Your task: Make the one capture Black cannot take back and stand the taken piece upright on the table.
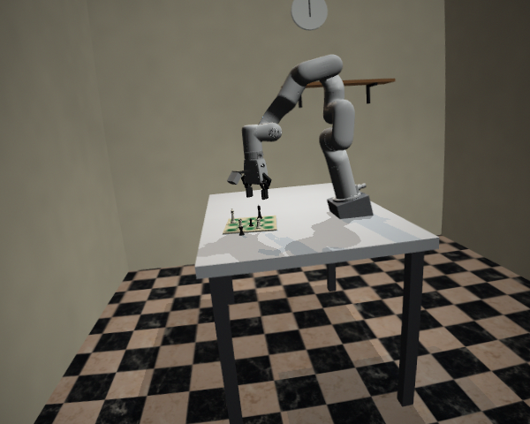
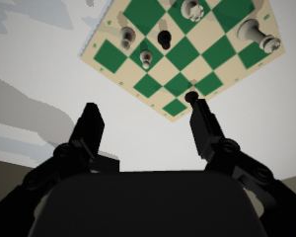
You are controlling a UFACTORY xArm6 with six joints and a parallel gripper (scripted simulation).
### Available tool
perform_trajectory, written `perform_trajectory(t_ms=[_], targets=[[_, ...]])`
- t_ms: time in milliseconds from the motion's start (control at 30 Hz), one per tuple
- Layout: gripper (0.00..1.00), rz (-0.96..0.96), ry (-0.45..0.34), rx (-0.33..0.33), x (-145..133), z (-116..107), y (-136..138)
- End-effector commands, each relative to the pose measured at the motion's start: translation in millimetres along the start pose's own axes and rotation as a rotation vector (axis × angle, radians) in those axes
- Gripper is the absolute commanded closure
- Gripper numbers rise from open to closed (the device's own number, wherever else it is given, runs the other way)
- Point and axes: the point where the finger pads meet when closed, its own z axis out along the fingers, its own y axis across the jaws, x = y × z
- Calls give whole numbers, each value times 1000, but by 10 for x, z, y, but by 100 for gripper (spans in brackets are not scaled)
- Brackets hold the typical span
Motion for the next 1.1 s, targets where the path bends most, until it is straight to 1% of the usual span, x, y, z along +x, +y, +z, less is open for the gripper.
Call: perform_trajectory(t_ms=[0, 33, 300, 467, 667, 1067], targets=[[0, 0, 4, -2, 13, -104, 7], [0, 0, 4, -2, 13, -104, 7], [0, 0, 4, -2, 12, -469, 7], [0, 0, 4, -2, 11, -628, 6], [0, 0, 4, -2, 11, -672, 6], [0, 0, 4, -2, 11, -674, 6]])
